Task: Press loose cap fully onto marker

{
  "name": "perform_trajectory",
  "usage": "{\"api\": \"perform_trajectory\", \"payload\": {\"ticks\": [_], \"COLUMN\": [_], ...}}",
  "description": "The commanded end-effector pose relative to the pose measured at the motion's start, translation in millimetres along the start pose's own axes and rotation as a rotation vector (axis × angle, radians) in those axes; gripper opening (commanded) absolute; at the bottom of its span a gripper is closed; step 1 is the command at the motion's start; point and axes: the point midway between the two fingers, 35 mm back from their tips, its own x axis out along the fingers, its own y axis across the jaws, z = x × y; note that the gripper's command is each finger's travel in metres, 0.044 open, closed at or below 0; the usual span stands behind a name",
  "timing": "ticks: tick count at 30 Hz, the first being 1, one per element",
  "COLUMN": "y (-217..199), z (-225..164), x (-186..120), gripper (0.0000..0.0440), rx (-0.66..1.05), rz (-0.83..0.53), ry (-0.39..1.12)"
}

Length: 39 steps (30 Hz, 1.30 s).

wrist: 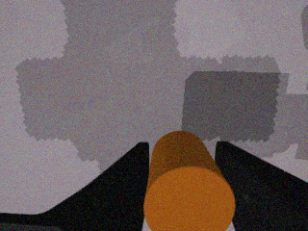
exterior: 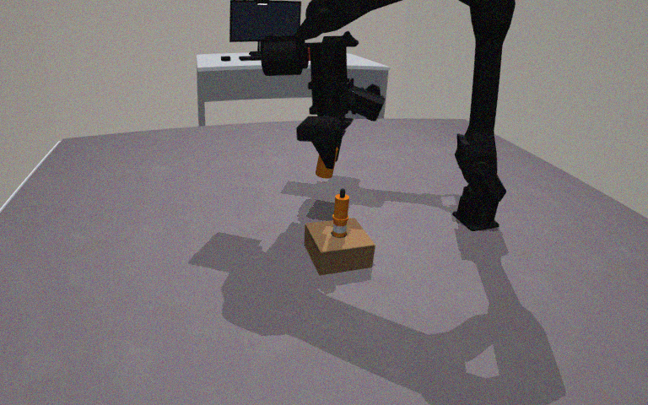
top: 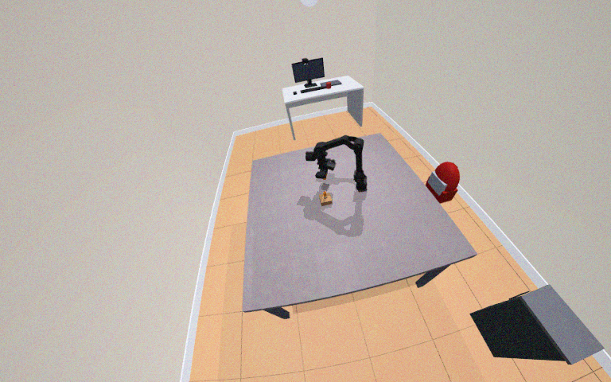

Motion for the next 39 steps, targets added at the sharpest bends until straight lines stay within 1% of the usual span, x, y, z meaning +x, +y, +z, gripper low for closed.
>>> {"api": "perform_trajectory", "payload": {"ticks": [1,18,39], "y": [-6.7,-68.2,-136.9], "z": [-2.0,5.5,37.2], "x": [-12.1,-42.6,-61.2], "gripper": [0.0009,0.0,0.0], "rx": [-0.025,-0.109,-0.212], "rz": [0.001,-0.023,-0.022], "ry": [0.028,0.051,0.026]}}
